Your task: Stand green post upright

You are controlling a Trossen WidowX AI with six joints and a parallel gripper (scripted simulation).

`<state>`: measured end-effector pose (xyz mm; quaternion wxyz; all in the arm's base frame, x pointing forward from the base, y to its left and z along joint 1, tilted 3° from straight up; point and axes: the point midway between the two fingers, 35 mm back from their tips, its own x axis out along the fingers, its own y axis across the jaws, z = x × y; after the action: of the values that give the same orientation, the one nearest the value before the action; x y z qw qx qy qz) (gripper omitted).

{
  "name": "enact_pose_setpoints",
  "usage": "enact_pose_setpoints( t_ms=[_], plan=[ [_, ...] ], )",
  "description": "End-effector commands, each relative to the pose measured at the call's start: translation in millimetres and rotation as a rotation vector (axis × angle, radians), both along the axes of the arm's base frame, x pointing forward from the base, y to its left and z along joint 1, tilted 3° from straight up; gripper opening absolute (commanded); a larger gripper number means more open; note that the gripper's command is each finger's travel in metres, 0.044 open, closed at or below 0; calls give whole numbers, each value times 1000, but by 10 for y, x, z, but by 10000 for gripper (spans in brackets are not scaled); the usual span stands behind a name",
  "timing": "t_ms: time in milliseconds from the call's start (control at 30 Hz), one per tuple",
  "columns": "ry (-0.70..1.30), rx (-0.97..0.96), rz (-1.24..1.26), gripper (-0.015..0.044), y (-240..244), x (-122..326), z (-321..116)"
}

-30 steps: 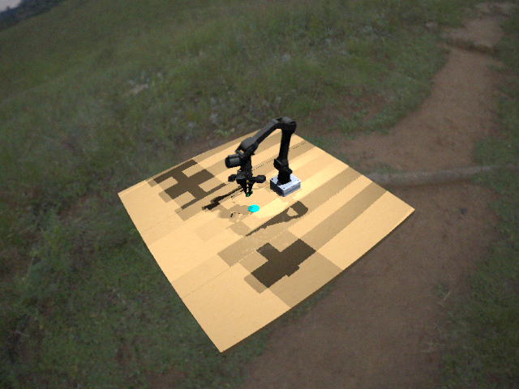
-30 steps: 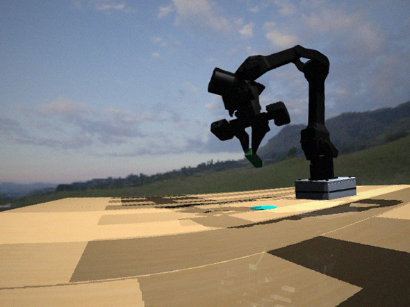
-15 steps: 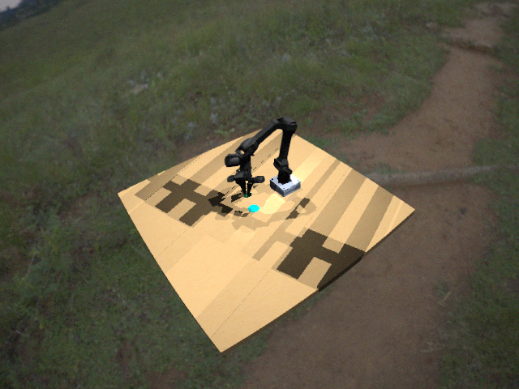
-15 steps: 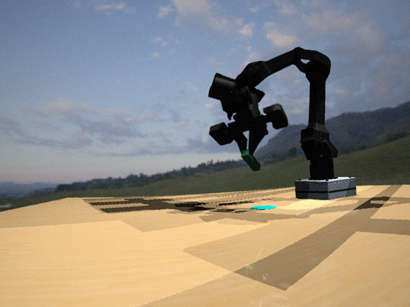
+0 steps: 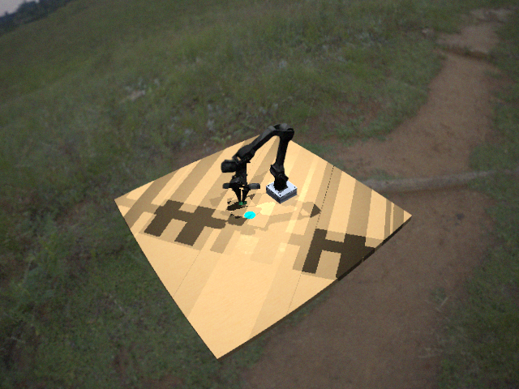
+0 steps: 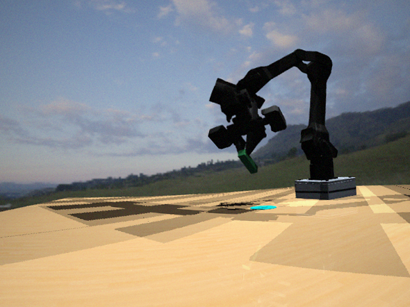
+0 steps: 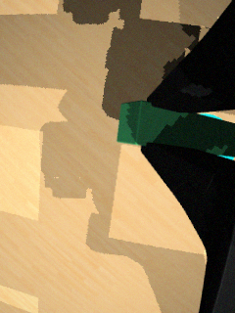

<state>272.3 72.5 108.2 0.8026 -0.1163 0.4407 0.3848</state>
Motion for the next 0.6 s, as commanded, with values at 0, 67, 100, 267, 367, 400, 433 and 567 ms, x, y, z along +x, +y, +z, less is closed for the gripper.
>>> enact_pose_setpoints(
  t_ms=[0, 67, 100, 267, 367, 400, 433, 567],
  plan=[
    [-4, 27, -9, 22, -2, -9, -25],
    [-12, 39, -12, 22, -6, -4, -27],
    [-16, 45, -13, 22, -8, -1, -27],
    [-36, 74, -20, 22, -18, 10, -31],
    [-49, 91, -23, 22, -25, 16, -32],
    [-53, 97, -24, 22, -27, 18, -32],
    [-57, 102, -26, 22, -30, 20, -33],
    [-74, 125, -30, 22, -39, 26, -33]
  ],
)
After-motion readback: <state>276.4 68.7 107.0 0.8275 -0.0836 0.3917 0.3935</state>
